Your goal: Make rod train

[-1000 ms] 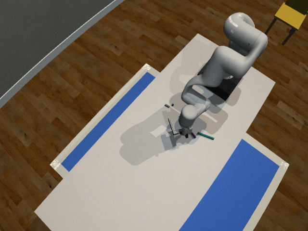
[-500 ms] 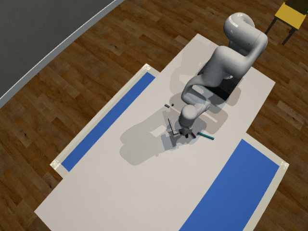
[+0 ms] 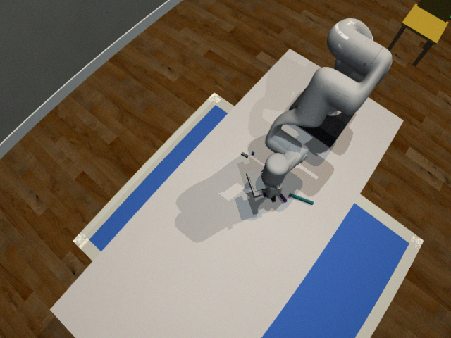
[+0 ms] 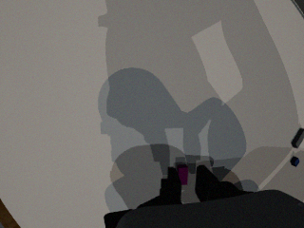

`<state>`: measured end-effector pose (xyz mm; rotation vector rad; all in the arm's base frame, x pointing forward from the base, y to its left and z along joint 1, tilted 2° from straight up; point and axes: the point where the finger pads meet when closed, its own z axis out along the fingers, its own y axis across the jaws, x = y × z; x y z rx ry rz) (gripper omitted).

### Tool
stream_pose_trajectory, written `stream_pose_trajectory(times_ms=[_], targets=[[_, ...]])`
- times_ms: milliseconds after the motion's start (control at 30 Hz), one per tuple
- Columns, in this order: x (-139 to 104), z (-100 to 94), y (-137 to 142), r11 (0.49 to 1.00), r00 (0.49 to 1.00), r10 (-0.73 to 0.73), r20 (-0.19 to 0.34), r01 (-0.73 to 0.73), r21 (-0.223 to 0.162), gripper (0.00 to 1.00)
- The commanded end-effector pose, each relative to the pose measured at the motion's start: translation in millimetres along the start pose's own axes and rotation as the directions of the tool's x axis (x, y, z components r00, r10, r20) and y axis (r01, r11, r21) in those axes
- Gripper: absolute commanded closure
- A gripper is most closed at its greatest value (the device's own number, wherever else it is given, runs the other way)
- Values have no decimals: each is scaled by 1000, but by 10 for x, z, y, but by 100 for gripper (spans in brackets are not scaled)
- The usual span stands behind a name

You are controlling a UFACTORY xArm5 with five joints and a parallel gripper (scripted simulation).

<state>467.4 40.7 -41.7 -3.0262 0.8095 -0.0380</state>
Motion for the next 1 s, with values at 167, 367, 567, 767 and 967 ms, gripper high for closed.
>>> stream_pose_trajectory(times_ms=[167, 367, 567, 767, 967], targets=[[12, -12, -9, 1000, 1000, 0, -3, 0, 2, 76], [12, -12, -9, 1000, 1000, 0, -3, 0, 2, 76], [12, -12, -9, 1000, 1000, 0, -3, 0, 2, 76], [12, -12, -9, 1000, 1000, 0, -3, 0, 2, 76], [12, -12, -9, 1000, 1000, 0, -3, 0, 2, 76]])
